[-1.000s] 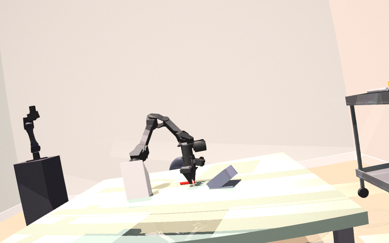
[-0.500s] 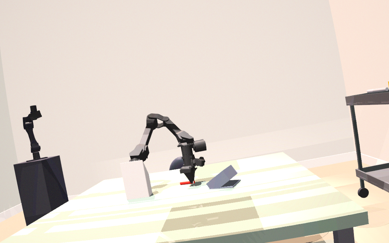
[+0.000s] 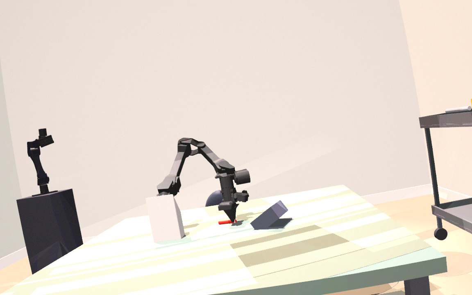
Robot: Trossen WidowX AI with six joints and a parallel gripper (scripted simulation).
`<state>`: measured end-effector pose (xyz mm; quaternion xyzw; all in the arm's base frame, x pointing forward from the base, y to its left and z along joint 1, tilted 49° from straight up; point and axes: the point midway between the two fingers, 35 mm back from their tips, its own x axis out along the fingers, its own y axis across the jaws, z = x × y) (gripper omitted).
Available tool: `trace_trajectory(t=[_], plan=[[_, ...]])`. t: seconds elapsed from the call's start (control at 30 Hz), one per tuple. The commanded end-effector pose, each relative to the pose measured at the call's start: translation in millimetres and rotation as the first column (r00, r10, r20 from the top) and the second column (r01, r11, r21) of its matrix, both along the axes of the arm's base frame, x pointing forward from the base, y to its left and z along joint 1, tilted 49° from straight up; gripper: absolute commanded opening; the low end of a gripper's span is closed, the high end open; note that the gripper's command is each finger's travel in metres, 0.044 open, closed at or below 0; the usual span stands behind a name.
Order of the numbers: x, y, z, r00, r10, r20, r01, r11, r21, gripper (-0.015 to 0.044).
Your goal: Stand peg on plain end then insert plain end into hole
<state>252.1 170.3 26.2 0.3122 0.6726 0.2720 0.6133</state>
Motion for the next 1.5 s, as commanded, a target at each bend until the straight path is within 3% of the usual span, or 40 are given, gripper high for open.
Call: trace_trajectory(t=[0.0,1.47], plan=[[-1,-1,1,1.000,-0.016,0.011,0.016,1.000,-0.002,0.0049],[-18,-18,17,0.921,-0.291,0.260,0.301,0.954,0.003,0.0049]])
